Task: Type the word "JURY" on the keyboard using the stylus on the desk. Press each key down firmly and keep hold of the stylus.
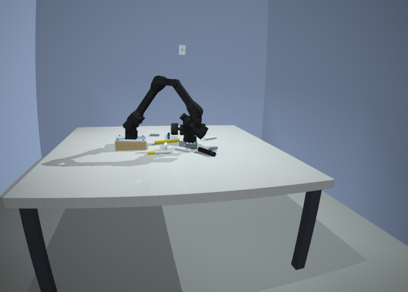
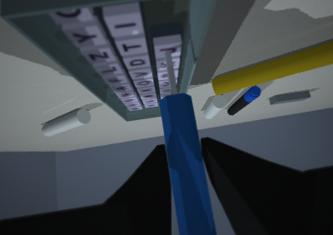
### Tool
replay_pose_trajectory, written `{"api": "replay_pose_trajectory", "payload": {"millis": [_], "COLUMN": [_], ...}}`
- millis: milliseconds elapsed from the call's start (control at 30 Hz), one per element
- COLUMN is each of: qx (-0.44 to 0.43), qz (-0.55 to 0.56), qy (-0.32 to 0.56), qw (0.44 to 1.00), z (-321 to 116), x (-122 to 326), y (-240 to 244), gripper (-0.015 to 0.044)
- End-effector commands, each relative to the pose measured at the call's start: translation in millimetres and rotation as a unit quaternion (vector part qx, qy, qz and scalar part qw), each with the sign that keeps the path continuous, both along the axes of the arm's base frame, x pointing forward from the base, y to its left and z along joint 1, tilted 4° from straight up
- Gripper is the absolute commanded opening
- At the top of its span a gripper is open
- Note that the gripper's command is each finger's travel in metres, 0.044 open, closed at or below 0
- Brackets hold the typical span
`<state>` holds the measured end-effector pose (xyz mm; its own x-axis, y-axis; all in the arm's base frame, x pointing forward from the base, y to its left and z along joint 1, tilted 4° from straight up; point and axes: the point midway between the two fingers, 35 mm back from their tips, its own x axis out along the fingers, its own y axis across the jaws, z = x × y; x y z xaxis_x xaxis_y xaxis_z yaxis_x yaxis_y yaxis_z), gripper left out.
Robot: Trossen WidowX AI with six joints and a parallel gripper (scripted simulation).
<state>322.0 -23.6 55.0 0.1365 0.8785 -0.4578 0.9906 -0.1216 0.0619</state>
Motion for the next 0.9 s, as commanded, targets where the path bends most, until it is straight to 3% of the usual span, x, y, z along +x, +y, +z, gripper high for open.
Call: {"api": "replay_pose_trajectory", "payload": {"millis": [0, 567, 867], "qx": [0.004, 0.004, 0.004], "qz": [-0.002, -0.002, -0.002], "qy": [0.004, 0.004, 0.004], "qw": [1.0, 1.0, 1.0], "z": [-4, -3, 34], "x": [0, 0, -2], "y": [1, 1, -1], "gripper": [0.0081, 0.0081, 0.0081]}}
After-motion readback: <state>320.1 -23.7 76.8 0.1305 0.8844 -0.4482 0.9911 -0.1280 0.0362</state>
